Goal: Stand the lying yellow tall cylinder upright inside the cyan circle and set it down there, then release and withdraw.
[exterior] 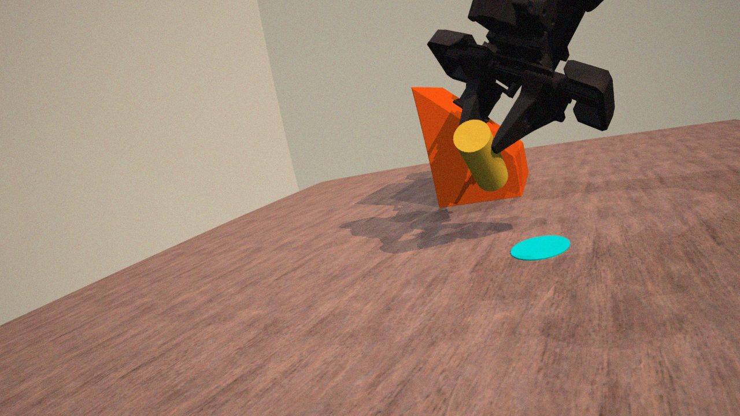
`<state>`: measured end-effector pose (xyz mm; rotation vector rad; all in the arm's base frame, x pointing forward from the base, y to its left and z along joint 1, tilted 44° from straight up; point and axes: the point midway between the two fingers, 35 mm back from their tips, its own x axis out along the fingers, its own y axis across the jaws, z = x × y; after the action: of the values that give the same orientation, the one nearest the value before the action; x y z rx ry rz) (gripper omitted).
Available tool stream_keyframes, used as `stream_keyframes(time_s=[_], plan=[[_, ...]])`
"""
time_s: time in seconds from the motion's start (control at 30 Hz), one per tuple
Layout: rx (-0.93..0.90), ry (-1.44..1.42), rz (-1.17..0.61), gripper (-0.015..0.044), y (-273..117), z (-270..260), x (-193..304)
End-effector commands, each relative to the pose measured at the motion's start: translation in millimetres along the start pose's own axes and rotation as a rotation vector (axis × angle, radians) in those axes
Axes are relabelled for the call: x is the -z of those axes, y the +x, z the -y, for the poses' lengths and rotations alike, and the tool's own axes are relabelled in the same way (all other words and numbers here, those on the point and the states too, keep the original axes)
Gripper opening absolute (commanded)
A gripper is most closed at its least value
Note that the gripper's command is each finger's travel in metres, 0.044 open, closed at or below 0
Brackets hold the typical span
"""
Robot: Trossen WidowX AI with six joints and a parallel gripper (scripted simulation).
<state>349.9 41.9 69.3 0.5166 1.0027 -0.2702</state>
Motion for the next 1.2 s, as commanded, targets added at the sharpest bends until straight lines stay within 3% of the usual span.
stream_keyframes(time_s=[0.0,1.17], plan=[[0.003,0.015,0.038,0.0105,-2,0,-2],[-0.021,0.097,0.277,0.0105,-14,-5,-3]])
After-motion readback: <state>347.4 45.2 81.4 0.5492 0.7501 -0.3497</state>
